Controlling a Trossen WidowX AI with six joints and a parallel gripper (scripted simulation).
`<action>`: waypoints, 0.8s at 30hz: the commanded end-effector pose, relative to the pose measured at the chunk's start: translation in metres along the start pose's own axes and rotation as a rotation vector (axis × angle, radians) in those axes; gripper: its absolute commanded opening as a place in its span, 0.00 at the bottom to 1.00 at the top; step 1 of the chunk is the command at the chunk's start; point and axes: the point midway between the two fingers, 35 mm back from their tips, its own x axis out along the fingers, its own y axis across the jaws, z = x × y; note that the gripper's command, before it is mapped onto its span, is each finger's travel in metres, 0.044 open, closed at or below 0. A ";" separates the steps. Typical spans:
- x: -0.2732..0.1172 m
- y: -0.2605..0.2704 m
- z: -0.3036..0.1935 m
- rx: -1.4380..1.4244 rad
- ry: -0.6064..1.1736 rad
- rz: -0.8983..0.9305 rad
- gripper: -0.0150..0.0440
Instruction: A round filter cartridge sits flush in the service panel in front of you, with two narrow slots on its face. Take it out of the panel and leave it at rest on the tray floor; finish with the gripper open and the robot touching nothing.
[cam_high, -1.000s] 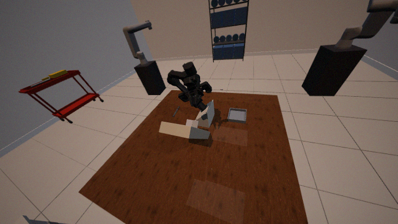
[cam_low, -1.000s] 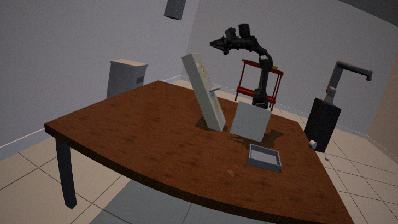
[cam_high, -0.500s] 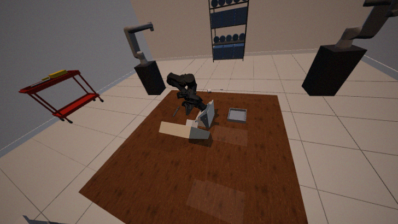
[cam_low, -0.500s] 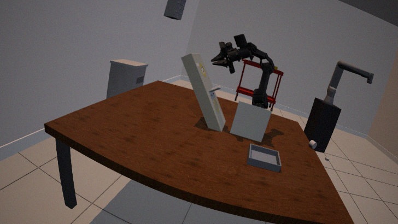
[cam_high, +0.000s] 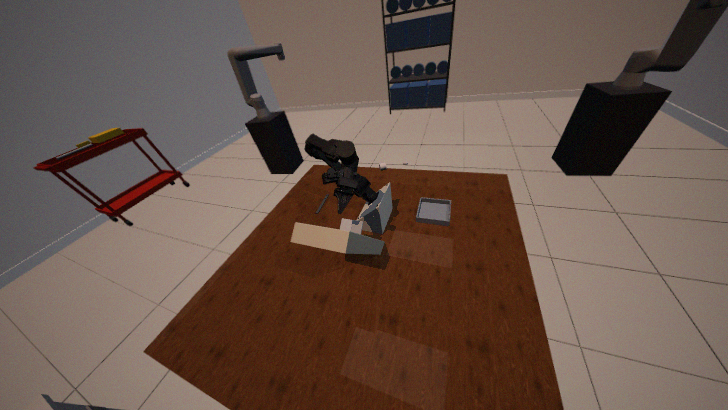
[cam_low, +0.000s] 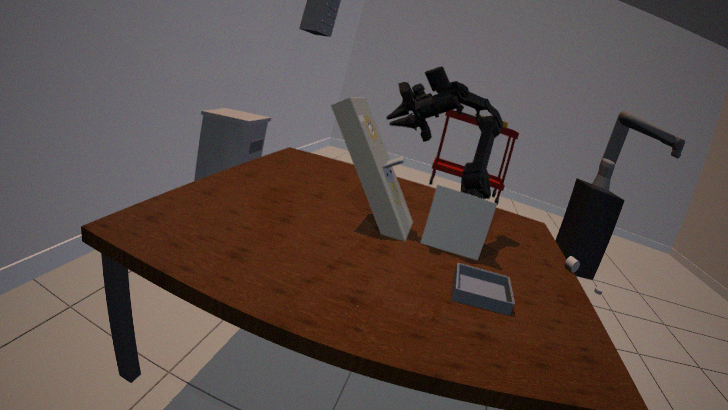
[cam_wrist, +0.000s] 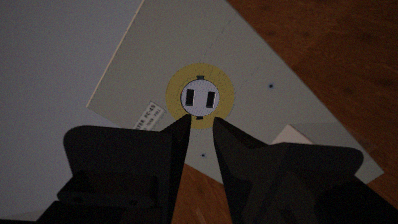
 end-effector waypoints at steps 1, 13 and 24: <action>0.006 0.000 -0.001 -0.002 0.003 -0.004 0.41; 0.026 0.000 -0.002 -0.001 0.005 -0.004 0.41; 0.043 -0.001 0.000 -0.001 0.000 -0.002 0.41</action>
